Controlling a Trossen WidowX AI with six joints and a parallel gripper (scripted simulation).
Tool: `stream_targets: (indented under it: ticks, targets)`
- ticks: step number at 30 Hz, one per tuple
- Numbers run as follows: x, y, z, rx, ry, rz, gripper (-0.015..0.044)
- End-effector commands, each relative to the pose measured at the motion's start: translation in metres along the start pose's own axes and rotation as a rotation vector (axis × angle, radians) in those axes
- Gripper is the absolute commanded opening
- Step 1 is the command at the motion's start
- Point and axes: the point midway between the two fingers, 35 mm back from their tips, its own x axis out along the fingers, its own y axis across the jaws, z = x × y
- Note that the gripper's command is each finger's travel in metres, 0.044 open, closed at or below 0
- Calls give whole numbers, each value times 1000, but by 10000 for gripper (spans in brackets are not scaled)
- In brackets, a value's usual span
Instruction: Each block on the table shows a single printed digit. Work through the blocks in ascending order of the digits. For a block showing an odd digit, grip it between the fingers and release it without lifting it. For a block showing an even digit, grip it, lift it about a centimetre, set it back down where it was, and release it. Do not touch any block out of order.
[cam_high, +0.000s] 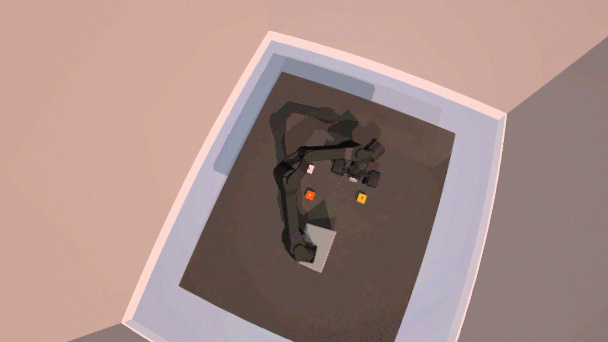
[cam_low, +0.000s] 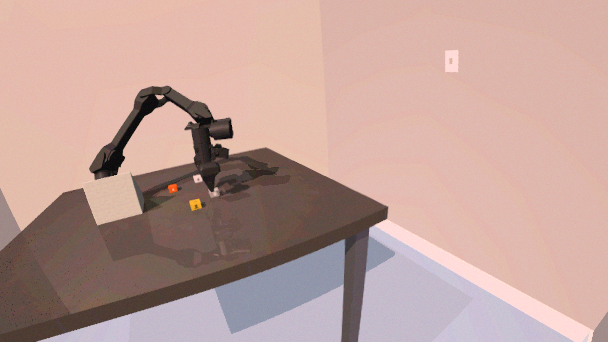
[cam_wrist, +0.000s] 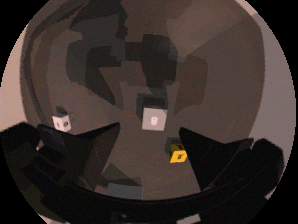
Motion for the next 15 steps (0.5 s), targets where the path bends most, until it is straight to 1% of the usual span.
stream_targets:
  ticks: [1,10,15]
  targets:
    - [8,-1,-1,8,1,5,400]
    - [20,0,-1,7,0,7,400]
    - [20,0,-1,7,0,7,269]
